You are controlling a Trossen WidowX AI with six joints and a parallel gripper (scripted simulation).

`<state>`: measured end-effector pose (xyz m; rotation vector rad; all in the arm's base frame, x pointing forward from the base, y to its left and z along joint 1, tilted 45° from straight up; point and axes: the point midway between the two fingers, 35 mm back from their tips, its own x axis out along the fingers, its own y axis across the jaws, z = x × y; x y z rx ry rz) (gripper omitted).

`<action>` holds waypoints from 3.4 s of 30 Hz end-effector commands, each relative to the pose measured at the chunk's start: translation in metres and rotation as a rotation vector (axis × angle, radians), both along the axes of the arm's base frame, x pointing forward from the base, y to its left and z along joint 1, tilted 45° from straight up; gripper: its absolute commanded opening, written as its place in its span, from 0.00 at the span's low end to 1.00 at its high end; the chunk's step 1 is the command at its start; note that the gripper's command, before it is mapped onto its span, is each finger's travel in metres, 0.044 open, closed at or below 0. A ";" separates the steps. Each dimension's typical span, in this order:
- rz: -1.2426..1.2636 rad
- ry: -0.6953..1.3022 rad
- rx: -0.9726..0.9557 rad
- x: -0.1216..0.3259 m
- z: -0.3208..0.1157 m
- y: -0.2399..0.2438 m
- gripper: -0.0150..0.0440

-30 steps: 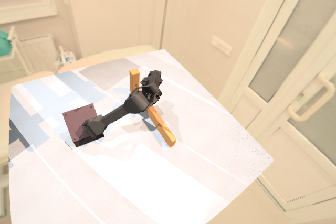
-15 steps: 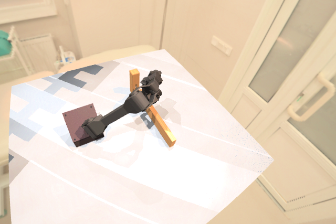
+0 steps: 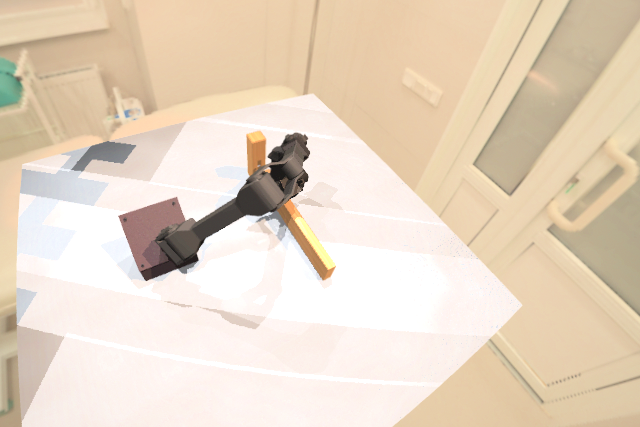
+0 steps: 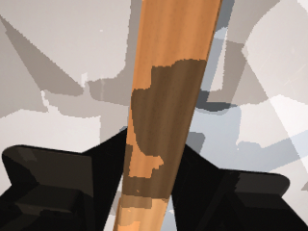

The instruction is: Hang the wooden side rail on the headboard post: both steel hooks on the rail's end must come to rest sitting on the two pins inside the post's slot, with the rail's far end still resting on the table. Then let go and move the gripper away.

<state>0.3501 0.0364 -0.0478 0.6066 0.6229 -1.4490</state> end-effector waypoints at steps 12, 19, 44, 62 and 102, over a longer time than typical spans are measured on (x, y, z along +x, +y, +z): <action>0.013 -0.011 0.006 0.003 0.000 0.008 0.25; 0.013 -0.011 0.006 0.002 -0.001 0.007 0.25; 0.013 -0.011 0.006 -0.001 -0.004 0.008 0.25; 0.013 -0.011 0.006 0.000 -0.004 0.010 0.25; 0.013 -0.011 0.007 0.003 -0.005 0.014 0.25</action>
